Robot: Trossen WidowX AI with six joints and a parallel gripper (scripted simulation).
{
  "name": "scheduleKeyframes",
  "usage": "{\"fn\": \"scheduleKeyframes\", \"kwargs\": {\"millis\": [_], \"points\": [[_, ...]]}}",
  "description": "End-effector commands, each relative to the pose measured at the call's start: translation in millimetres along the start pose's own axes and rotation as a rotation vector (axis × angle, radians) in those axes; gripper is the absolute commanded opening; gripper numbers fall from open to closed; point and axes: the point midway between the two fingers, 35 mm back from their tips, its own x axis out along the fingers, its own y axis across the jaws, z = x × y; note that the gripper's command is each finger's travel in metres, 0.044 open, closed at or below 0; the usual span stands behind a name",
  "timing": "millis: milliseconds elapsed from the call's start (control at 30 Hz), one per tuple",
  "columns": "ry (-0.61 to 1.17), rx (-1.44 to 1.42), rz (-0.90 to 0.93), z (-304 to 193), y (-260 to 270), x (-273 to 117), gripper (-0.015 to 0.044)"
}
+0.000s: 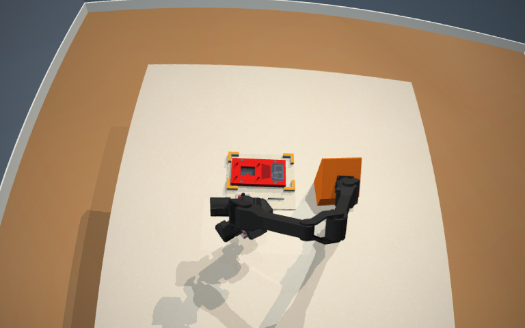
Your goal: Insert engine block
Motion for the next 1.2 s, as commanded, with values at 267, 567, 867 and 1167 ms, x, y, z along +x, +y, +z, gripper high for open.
{"fn": "scheduleKeyframes", "kwargs": {"millis": [267,567,867,1167], "points": [[0.005,-0.004,0.003,-1.8,-0.6,-36.2,0.0],[0.004,-0.004,0.003,-0.4,1.0,-64.7,0.0],[0.0,-0.003,0.001,3.0,3.9,-91.0,0.0],[0.004,0.17,0.002,-16.6,10.3,-86.5,0.0]]}}
